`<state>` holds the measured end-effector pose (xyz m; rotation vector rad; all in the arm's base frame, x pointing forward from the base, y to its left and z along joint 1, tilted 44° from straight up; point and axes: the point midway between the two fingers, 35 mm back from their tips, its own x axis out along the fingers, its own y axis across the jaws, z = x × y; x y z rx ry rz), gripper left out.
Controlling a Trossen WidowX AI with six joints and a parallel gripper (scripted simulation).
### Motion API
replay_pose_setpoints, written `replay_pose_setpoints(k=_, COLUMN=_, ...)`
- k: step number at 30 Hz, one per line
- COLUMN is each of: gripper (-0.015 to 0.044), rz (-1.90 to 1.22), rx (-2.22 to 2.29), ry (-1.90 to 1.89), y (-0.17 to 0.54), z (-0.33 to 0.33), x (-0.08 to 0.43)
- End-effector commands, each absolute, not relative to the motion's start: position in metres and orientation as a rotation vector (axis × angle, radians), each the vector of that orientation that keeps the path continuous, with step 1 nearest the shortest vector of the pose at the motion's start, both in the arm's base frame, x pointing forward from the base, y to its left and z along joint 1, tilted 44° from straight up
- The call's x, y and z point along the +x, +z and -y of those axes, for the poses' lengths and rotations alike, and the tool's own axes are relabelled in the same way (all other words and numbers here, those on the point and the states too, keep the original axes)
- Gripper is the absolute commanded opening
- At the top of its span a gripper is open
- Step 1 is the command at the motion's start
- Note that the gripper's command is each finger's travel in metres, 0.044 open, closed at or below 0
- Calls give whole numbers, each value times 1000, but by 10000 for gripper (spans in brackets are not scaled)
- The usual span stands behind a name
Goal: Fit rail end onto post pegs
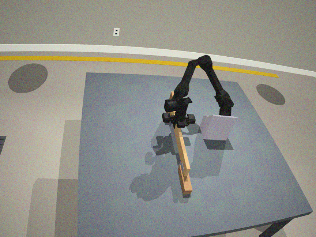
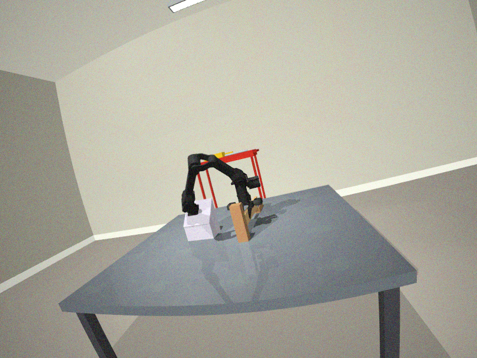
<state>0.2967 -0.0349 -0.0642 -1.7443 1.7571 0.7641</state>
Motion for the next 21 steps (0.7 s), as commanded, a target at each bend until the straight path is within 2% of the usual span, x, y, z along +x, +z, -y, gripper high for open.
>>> replay_pose_setpoints(k=1, gripper=0, rz=-1744, rx=-1751, ry=763, y=-60, z=35, x=299)
replay_pose_setpoints(k=21, gripper=0, rz=-1744, rx=-1752, ry=763, y=-56, z=39, x=299)
